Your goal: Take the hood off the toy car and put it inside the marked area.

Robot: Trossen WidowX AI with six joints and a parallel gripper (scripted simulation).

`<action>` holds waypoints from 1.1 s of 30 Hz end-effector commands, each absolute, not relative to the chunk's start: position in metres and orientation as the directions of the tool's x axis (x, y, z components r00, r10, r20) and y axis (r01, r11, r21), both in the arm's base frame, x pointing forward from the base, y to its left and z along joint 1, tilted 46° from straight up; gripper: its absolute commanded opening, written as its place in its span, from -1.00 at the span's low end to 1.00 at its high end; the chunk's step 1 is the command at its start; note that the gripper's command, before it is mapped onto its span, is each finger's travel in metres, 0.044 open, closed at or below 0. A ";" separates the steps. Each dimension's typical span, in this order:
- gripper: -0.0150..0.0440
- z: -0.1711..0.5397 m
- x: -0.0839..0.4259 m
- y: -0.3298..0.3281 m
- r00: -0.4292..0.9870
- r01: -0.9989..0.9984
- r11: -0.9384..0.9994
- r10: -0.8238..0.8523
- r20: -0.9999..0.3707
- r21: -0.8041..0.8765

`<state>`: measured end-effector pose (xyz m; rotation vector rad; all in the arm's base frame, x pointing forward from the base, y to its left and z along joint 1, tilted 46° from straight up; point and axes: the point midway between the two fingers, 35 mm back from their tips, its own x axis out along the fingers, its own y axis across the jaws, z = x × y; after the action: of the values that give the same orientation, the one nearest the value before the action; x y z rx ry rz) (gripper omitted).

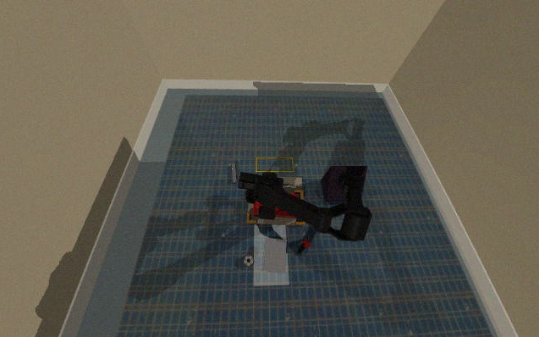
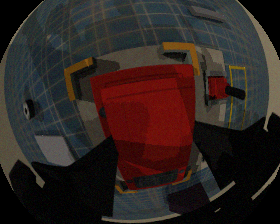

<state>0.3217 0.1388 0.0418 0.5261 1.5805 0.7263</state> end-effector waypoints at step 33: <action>-0.49 0.059 0.326 0.121 -0.135 -0.080 0.698 0.700 -0.701 0.712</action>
<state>0.3243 0.1240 0.0567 0.5297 1.5819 0.7275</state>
